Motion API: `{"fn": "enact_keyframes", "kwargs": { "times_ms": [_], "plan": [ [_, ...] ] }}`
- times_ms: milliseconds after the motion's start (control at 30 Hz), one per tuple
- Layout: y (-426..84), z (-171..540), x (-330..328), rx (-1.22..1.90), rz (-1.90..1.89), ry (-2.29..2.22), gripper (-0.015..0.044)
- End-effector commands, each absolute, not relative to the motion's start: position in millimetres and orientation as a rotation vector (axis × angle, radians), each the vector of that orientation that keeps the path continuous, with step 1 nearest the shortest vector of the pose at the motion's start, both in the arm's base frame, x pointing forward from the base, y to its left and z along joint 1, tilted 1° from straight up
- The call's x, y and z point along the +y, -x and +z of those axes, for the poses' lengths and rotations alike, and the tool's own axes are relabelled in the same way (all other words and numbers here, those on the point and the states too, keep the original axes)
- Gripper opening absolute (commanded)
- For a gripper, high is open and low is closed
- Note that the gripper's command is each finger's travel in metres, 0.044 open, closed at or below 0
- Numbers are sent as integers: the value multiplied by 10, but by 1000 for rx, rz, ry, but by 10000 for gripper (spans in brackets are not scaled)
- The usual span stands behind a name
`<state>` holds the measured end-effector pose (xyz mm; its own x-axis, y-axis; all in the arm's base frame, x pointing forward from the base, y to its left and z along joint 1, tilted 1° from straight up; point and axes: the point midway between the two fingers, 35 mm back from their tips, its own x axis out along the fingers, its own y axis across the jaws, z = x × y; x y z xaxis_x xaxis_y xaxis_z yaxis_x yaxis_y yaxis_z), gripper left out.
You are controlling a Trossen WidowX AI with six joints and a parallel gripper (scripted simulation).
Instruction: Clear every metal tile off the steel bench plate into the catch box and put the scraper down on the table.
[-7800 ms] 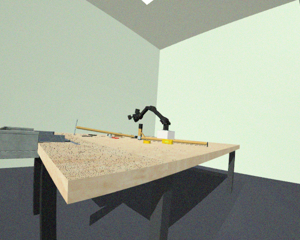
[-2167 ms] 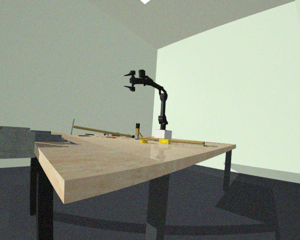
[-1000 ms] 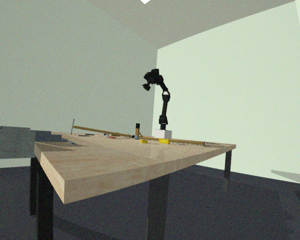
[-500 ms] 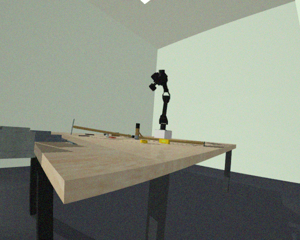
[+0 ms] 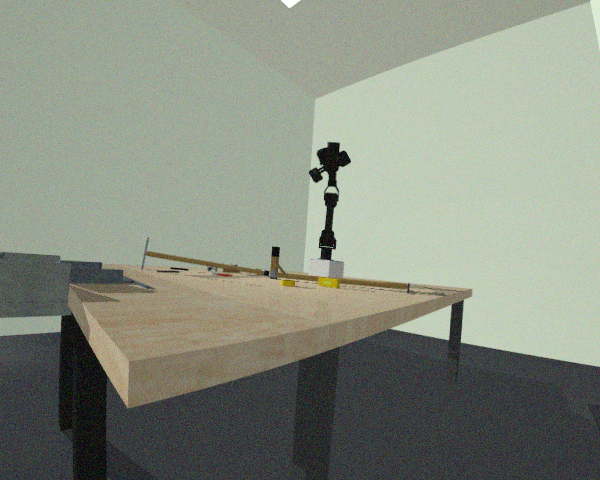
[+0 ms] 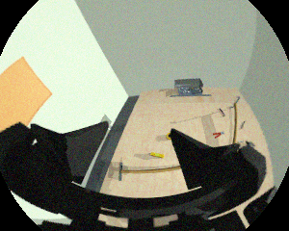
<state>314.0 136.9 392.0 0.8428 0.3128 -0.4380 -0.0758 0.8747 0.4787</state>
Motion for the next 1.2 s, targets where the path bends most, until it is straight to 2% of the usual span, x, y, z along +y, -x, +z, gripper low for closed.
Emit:
{"fn": "enact_keyframes", "kwargs": {
  "times_ms": [0,1167],
  "plan": [
    [-2997,3863,1482,560,271,-403,440],
    [-1661,3594,2020,633,794,105,440]
  ]
}}
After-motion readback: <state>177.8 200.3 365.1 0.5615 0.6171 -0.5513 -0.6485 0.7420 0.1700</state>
